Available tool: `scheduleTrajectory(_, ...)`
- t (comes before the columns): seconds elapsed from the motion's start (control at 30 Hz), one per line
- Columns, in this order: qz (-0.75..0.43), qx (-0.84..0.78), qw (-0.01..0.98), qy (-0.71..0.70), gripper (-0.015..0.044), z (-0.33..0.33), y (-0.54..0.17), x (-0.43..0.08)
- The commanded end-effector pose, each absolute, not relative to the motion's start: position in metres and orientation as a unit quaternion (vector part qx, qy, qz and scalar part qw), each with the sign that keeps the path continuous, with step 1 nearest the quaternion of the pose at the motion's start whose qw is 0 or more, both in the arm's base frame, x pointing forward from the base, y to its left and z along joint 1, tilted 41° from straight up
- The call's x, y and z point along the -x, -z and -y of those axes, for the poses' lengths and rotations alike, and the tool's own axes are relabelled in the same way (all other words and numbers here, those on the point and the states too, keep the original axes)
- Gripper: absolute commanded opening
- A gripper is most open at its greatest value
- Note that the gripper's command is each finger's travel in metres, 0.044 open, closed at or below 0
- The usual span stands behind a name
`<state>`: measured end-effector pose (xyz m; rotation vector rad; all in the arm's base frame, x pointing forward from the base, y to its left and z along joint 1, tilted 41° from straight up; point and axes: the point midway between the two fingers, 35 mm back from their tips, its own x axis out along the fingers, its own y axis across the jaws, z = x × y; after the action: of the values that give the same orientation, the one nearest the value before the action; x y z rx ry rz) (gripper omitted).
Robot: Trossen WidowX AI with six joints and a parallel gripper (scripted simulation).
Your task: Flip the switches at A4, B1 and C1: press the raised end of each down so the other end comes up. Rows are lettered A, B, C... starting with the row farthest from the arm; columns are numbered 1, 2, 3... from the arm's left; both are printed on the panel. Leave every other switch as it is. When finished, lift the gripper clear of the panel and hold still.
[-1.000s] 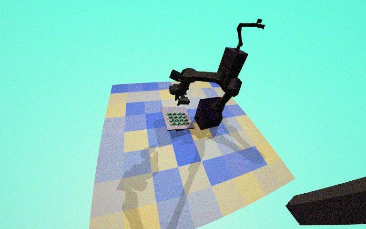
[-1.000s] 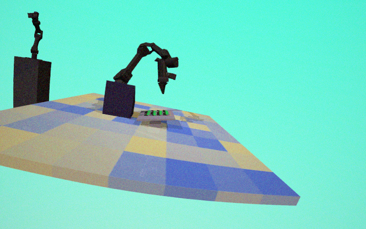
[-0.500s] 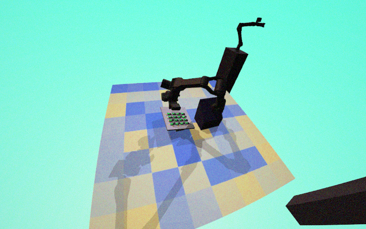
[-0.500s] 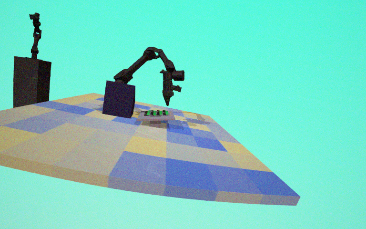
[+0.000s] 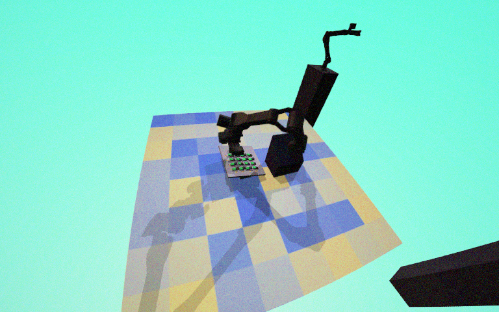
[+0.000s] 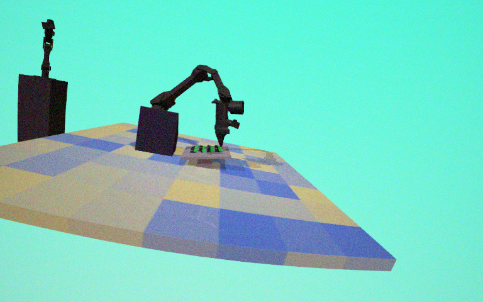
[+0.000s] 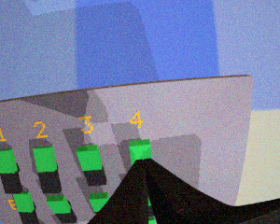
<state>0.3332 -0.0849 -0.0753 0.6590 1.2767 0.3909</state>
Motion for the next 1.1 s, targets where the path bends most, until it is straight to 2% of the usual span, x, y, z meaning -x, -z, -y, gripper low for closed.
scheduleTrajectory(0.0, -0.581, -0.304, 0.734, -0.178, 0.0, 0.0806, 0.0799, -0.3338)
scheduleTrajectory(1.07, -0.581, -0.304, 0.734, -0.178, 0.0, 0.0757, 0.0858, -0.3361)
